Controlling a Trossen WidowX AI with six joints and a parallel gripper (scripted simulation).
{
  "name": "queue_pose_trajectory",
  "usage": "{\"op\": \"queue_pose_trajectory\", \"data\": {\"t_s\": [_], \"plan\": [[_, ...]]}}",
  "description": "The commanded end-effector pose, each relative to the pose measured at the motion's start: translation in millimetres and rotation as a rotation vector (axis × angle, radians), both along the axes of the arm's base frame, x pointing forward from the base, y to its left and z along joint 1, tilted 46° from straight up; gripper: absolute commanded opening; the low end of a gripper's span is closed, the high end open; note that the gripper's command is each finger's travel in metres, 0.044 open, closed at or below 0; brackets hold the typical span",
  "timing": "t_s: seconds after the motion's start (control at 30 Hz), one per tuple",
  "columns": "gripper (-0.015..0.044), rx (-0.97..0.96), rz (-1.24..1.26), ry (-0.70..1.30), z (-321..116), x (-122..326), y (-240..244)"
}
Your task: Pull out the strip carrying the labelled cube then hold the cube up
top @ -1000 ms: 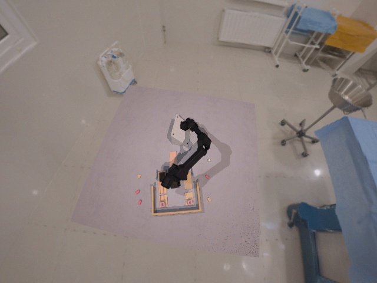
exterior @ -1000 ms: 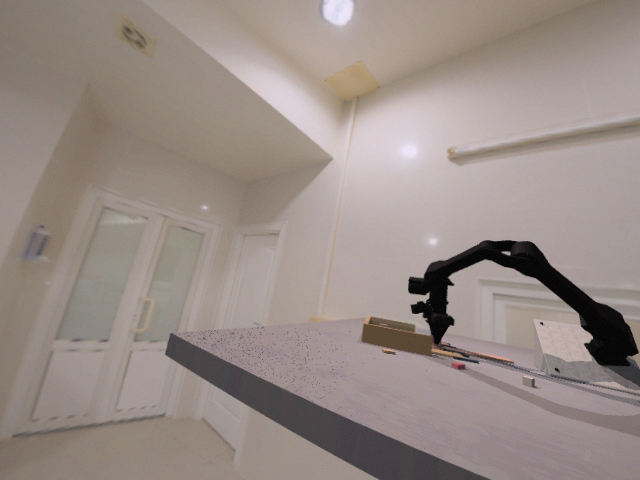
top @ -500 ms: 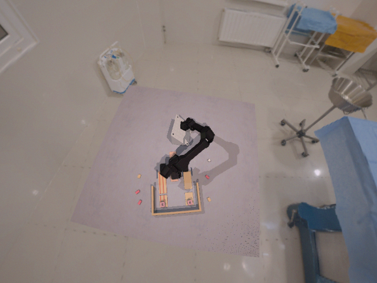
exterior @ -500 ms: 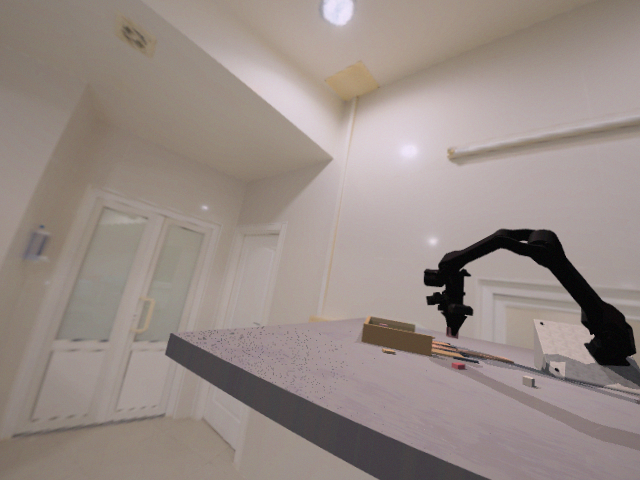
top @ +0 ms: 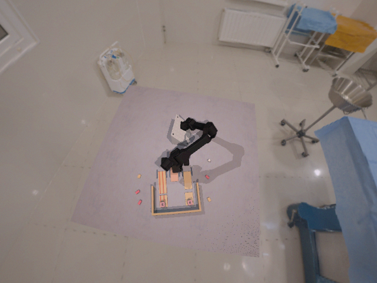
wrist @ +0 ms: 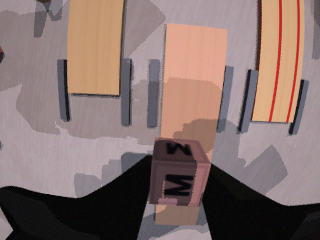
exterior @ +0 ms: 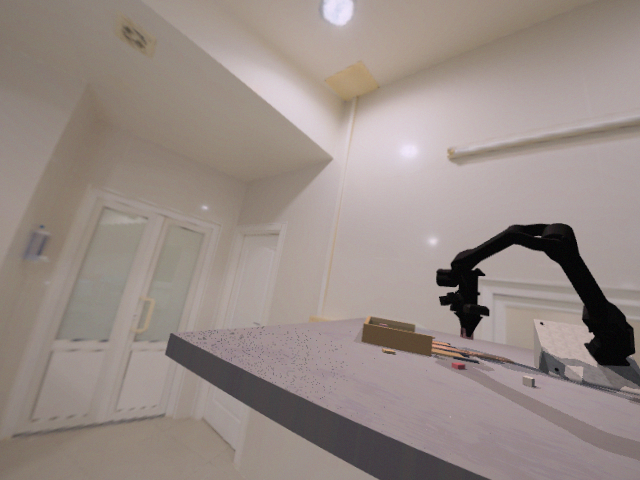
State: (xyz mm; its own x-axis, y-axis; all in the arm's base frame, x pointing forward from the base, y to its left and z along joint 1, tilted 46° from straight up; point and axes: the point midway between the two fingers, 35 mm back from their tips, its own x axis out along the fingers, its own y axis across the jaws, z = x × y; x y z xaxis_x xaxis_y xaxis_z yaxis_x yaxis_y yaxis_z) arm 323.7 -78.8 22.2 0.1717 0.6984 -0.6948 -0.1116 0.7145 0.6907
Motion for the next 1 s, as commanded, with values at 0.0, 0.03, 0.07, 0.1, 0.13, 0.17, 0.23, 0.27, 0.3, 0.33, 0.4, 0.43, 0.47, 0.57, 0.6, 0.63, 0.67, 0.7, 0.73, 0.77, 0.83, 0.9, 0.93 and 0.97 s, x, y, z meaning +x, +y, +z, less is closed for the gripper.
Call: {"op": "queue_pose_trajectory", "data": {"t_s": [0.0,0.03,0.07,0.1,0.13,0.17,0.23,0.27,0.3,0.33,0.4,0.43,0.47,0.57,0.6,0.63,0.67,0.7,0.73,0.77,0.83,0.9,0.93,0.97], "plan": [[0.0000,-0.006,0.005,-0.001,0,-13,3],[0.0000,-0.006,0.005,-0.001,-1,-17,4],[0.0000,-0.006,0.005,-0.001,-1,-20,5],[0.0000,-0.006,0.005,-0.001,-1,-24,6],[0.0000,-0.005,0.005,-0.001,-1,-27,7],[0.0000,-0.005,0.005,-0.001,-2,-29,7],[0.0000,-0.005,0.005,-0.001,-1,-29,6],[0.0000,-0.006,0.005,-0.001,1,-30,4],[0.0000,-0.006,0.005,0.000,4,-30,1],[0.0000,-0.006,0.005,0.000,9,-31,-4],[0.0000,-0.007,0.005,0.000,17,-34,-12],[0.0000,-0.007,0.005,0.000,21,-35,-15],[0.0000,-0.007,0.005,0.000,23,-35,-17],[0.0000,-0.007,0.005,0.000,23,-35,-18],[0.0000,-0.007,0.005,0.000,23,-35,-18],[0.0000,-0.007,0.005,0.000,23,-35,-18],[0.0000,-0.007,0.005,0.000,23,-35,-18],[0.0000,-0.007,0.005,0.000,23,-35,-18],[0.0000,-0.007,0.005,0.000,23,-35,-18],[0.0000,-0.007,0.005,0.000,23,-35,-18],[0.0000,-0.007,0.005,0.000,23,-35,-18],[0.0000,-0.007,0.005,0.000,23,-35,-18],[0.0000,-0.007,0.005,0.000,23,-35,-18],[0.0000,-0.007,0.005,0.000,23,-35,-18]]}}
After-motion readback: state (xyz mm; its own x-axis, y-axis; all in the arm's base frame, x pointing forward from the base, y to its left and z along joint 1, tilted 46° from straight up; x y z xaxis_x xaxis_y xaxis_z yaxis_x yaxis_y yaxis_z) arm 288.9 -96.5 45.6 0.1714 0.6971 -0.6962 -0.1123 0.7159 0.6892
